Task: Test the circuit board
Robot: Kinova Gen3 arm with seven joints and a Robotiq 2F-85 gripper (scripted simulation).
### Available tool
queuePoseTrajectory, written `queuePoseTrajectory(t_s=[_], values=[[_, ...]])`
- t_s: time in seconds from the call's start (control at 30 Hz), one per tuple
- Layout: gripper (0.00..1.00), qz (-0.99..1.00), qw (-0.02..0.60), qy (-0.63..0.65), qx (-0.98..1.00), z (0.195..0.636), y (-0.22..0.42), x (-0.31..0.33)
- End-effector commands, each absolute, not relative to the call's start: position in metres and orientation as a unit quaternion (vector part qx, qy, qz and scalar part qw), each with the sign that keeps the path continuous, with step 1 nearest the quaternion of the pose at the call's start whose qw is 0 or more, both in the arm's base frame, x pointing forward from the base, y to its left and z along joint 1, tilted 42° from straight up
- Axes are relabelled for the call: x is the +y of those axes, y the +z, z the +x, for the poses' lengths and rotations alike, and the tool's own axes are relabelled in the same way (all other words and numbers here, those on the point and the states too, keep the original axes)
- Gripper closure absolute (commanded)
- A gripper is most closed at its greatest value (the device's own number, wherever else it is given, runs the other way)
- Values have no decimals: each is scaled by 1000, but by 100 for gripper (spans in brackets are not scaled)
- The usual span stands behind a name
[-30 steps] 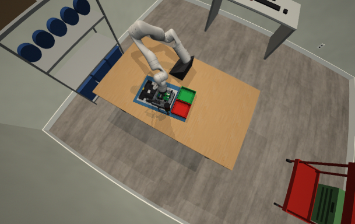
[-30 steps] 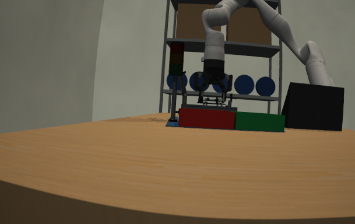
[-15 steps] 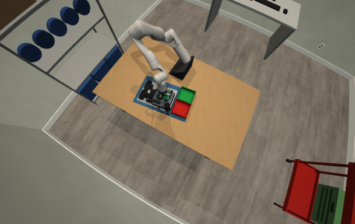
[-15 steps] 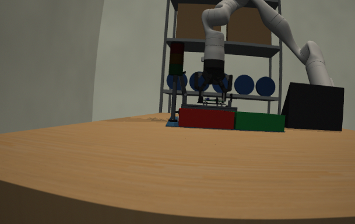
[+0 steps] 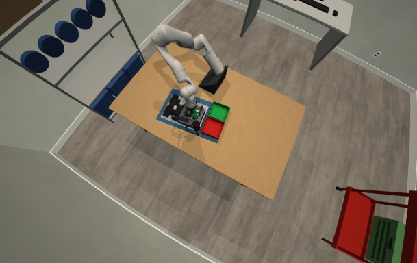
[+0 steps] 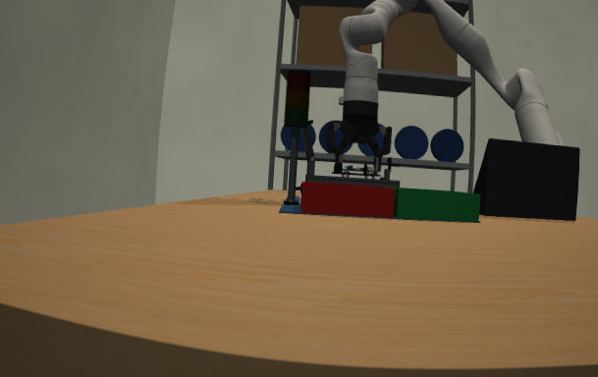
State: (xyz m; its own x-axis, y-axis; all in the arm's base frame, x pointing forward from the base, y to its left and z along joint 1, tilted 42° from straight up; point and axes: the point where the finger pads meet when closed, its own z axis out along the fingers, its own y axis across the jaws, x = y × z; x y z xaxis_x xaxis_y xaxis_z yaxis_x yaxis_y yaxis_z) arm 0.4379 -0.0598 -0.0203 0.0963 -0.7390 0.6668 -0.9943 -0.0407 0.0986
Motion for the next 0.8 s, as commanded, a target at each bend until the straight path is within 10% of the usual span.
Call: queuePoseTrajectory(t_s=[0.0, 0.67, 0.7, 0.77], values=[[23, 686, 279, 228, -633, 440, -20, -59], [23, 686, 279, 228, -633, 440, -21, -60], [0, 686, 279, 228, -633, 440, -21, -60], [0, 686, 279, 228, -633, 440, -21, -60]])
